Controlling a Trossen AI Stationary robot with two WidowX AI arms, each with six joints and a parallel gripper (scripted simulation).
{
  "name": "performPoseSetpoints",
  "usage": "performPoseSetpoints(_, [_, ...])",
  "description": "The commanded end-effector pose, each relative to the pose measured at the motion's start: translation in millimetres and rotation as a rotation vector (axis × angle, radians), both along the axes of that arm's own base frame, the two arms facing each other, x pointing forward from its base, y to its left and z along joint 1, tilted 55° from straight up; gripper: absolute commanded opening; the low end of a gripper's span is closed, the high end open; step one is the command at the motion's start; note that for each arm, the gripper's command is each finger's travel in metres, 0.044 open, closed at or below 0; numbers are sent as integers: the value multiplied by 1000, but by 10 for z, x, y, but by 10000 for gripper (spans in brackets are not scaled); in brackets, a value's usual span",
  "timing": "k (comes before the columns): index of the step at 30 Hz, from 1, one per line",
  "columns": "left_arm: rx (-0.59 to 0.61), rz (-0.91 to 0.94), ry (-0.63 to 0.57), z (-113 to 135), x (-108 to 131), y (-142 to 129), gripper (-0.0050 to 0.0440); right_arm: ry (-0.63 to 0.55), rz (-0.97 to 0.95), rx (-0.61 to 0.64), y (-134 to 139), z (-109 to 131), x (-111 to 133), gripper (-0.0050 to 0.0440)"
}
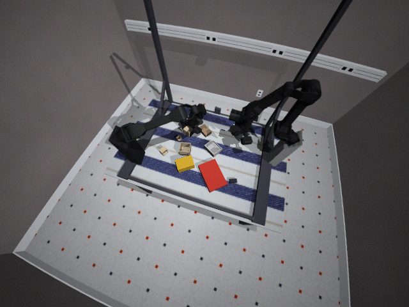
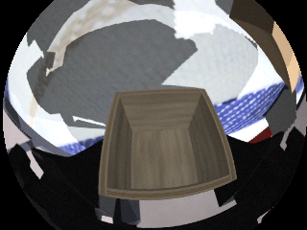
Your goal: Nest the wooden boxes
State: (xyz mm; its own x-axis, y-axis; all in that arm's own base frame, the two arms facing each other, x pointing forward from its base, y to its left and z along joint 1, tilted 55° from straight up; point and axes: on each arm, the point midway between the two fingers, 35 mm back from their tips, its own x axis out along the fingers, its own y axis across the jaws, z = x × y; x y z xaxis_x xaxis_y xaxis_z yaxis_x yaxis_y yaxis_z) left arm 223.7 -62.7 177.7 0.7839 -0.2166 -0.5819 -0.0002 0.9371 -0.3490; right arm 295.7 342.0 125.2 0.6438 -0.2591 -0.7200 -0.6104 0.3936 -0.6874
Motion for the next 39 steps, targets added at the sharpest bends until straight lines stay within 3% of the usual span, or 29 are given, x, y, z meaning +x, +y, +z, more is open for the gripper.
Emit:
performPoseSetpoints(1, [-9,1,-22,66,-3,-4,400,-8,3,19,17,77,-2,239])
performPoseSetpoints(3, [-9,1,-22,66,-3,-4,400,-8,4,19,19,79,-10,191])
performPoseSetpoints(5, [-9,1,-22,66,-3,-4,400,-8,4,19,19,79,-10,191])
performPoseSetpoints(13, [-9,1,-22,66,-3,-4,400,-11,3,28,-38,231,-181,0])
performPoseSetpoints(27, [-9,1,-22,66,-3,-4,400,-7,12,9,184,197,-174,-5])
performPoseSetpoints(33, [-9,1,-22,66,-3,-4,400,-7,19,6,311,221,-192,-50])
performPoseSetpoints(39, [-9,1,-22,66,-3,-4,400,-8,24,4,389,234,-208,-50])
